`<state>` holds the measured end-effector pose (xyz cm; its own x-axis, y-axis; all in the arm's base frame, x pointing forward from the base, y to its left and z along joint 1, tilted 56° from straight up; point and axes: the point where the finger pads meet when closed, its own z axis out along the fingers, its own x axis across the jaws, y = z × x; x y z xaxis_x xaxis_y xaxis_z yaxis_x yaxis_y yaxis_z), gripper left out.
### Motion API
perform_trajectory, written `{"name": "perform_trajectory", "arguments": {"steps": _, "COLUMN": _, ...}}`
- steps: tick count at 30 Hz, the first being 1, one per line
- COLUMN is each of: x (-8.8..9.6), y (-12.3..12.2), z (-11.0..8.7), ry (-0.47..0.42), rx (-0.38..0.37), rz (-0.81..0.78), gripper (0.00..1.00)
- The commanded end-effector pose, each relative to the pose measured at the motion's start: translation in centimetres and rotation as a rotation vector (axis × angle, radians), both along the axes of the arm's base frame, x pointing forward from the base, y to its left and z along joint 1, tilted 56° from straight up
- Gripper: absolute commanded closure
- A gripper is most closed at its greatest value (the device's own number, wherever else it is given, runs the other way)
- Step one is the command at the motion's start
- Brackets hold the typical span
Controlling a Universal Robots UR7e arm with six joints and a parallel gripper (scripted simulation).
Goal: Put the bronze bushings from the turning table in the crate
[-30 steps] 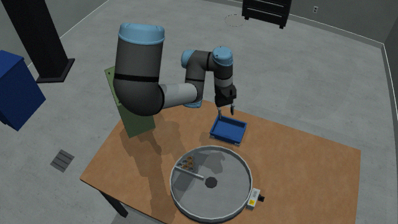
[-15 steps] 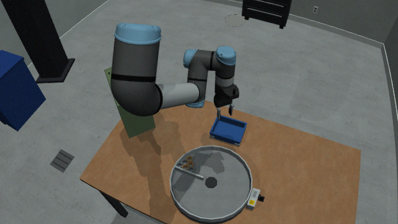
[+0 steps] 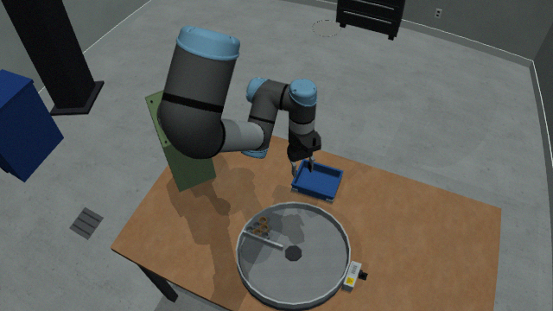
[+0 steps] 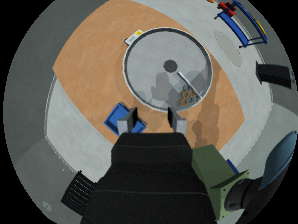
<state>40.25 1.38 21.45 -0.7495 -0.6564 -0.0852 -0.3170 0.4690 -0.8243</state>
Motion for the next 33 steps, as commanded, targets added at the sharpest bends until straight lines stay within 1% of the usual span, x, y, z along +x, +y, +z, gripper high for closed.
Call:
{"name": "perform_trajectory", "arguments": {"steps": 1, "x": 0.1, "y": -0.2, "z": -0.1, "ry": -0.005, "rx": 0.001, "rz": 0.007, "gripper": 0.00}}
{"name": "perform_trajectory", "arguments": {"steps": 3, "x": 0.1, "y": -0.2, "z": -0.1, "ry": -0.005, "rx": 0.001, "rz": 0.007, "gripper": 0.00}}
{"name": "perform_trajectory", "arguments": {"steps": 8, "x": -0.2, "y": -5.2, "z": -2.0, "ry": -0.002, "rx": 0.000, "rz": 0.003, "gripper": 0.00}}
{"name": "perform_trajectory", "arguments": {"steps": 20, "x": -0.2, "y": -5.2, "z": -2.0, "ry": -0.002, "rx": 0.000, "rz": 0.003, "gripper": 0.00}}
{"name": "perform_trajectory", "arguments": {"steps": 25, "x": -0.5, "y": -10.2, "z": -3.9, "ry": 0.001, "rx": 0.000, "rz": 0.000, "gripper": 0.00}}
{"name": "perform_trajectory", "arguments": {"steps": 33, "x": -0.5, "y": -10.2, "z": -3.9, "ry": 0.001, "rx": 0.000, "rz": 0.000, "gripper": 0.00}}
